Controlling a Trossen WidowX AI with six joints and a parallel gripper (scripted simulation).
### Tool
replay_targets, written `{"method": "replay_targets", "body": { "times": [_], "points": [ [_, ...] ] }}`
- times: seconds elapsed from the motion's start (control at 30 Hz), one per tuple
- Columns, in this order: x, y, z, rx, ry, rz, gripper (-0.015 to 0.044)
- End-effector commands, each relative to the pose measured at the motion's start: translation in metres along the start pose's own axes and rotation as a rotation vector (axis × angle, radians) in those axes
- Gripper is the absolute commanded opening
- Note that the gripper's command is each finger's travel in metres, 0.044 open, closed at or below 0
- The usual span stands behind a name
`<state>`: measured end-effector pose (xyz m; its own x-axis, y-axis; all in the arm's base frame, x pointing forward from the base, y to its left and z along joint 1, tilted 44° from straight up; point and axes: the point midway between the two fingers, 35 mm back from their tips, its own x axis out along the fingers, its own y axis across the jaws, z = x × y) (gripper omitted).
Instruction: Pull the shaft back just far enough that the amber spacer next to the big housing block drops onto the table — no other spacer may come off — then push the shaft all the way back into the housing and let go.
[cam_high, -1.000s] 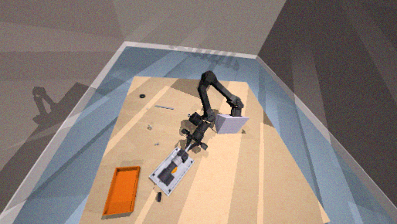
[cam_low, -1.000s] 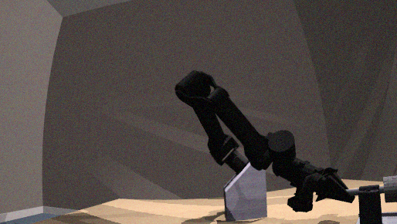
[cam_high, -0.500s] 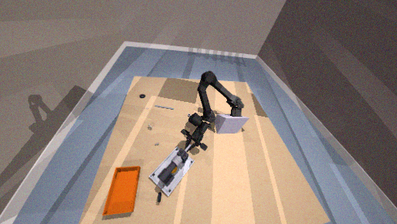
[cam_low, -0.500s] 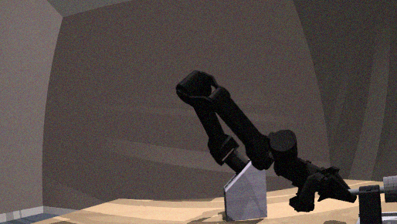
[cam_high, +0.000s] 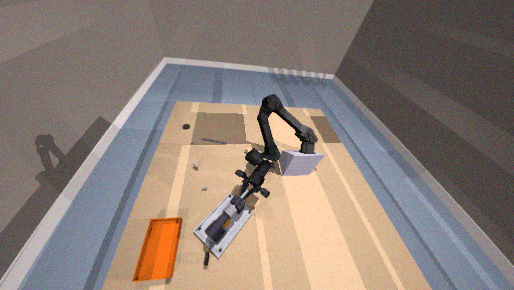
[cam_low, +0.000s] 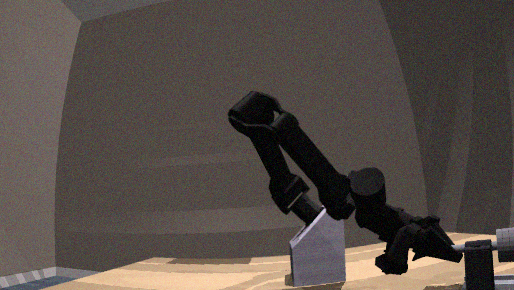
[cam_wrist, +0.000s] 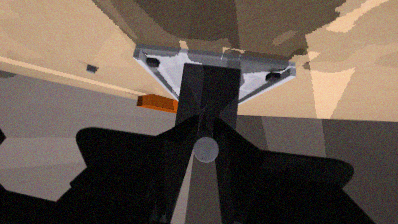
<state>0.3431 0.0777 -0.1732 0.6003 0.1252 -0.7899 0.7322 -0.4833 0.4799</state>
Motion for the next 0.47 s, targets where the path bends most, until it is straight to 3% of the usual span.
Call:
{"method": "replay_targets", "body": {
  "times": [0.0, 0.43],
  "points": [
    [0.0029, 0.0003, -0.0030, 0.000, 0.004, 0.001, 0.0000],
    [-0.0019, 0.0002, -0.0001, 0.000, 0.000, 0.000, 0.0341]
  ]
}}
